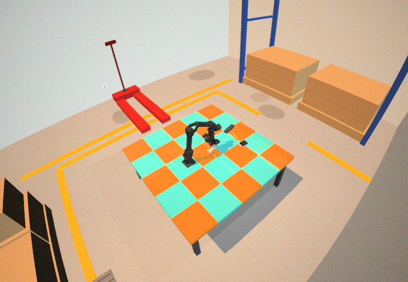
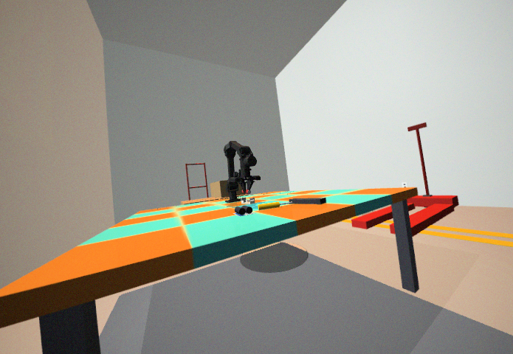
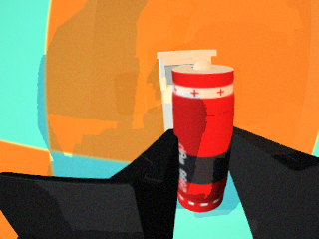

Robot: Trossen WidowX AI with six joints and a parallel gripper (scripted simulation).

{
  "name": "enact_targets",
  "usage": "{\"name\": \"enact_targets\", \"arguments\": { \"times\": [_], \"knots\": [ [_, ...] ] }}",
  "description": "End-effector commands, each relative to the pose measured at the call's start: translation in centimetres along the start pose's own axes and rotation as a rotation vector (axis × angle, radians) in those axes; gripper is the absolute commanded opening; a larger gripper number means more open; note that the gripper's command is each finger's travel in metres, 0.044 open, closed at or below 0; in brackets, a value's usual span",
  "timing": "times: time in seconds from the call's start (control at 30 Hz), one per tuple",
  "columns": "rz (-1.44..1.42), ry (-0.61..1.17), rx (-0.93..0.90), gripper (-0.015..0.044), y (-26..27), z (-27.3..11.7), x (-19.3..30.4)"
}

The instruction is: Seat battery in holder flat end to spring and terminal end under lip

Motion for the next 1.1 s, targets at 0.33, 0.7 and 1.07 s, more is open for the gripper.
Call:
{"name": "enact_targets", "arguments": {
  "times": [0.33,0.7,1.07],
  "knots": [
    [-0.006,-0.159,0.036,0.0084,0.3,2.5,0.7],
    [-0.005,-0.232,0.055,0.0084,0.5,3.0,1.5],
    [-0.005,-0.306,0.075,0.0084,0.7,3.6,2.2]
  ]
}}
Point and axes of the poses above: the point midway between the two fingers, 35 mm back from their tips, its own z axis out along the fingers, its own y axis across the jaws, x = y × z, the point moved 6 cm from there along -z, back along the fingers, and after that the axes turned 12 degrees about -z, right-handed, at the moved point
